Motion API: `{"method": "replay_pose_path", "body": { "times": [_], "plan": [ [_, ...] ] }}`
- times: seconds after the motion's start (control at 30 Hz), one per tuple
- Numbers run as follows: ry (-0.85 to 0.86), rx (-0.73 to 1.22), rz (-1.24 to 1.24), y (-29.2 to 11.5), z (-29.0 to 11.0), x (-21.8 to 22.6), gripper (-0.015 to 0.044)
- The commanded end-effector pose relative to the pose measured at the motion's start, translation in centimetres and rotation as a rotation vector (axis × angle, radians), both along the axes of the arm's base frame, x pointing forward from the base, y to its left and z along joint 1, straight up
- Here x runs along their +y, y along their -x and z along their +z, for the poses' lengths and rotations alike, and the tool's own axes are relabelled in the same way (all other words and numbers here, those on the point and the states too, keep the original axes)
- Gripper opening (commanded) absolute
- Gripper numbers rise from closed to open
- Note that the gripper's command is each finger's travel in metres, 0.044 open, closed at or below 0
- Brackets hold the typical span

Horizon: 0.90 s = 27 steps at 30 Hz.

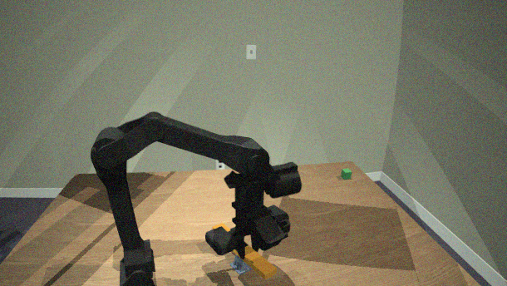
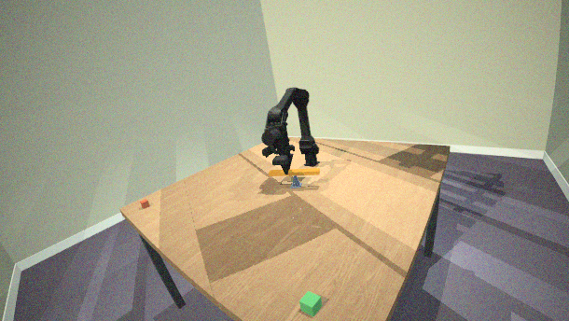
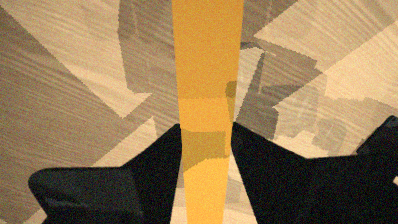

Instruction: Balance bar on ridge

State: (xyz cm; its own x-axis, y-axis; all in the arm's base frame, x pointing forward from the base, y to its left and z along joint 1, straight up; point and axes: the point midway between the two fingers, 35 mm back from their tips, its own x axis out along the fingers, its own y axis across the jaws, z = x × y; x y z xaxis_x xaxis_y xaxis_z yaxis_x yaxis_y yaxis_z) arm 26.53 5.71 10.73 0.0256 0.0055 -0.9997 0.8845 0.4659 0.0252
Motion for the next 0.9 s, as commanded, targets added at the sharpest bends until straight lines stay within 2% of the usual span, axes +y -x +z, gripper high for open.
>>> {"method": "replay_pose_path", "body": {
  "times": [0.0, 0.87],
  "plan": [
    [0.0, 0.001, 0.0, 0.03, -0.13, 0.01, 0.0],
    [0.0, 0.001, 0.0, 0.05, -0.36, 0.0, 0.0]
  ]
}}
